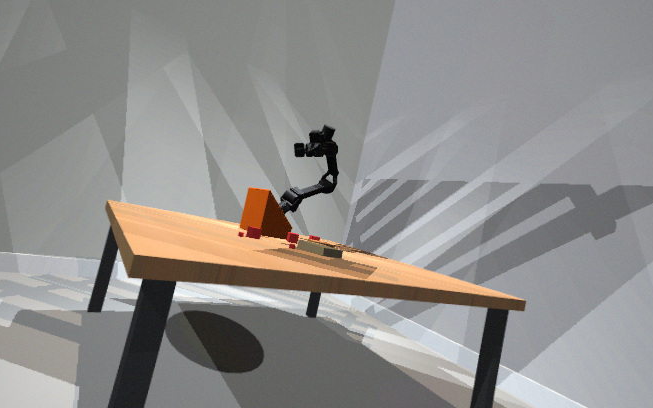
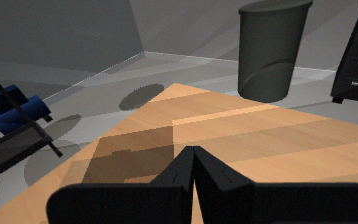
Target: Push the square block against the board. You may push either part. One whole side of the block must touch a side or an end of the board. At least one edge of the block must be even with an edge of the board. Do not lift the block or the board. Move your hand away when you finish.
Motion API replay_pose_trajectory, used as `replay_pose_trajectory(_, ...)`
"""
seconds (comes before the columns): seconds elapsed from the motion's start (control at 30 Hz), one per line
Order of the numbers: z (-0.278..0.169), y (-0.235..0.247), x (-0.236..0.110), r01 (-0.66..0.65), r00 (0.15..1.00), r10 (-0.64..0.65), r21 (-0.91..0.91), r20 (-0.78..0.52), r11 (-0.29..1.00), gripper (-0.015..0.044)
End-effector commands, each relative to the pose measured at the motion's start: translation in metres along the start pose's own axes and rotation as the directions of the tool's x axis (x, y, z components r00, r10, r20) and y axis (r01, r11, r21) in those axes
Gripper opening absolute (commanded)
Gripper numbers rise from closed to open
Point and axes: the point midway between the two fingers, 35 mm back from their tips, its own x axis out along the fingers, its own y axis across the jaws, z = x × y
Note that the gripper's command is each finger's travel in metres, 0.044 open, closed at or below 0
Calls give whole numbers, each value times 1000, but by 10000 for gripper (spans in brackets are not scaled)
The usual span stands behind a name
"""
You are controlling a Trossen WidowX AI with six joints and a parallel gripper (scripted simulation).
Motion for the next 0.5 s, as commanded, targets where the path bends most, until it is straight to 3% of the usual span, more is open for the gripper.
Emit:
replay_pose_trajectory(0.0, -32, 9, 19, -35, 992, 27, -65, -125, 997, 0)
replay_pose_trajectory(0.47, -149, 33, 45, -226, 862, 69, -259, -502, 939, 0)
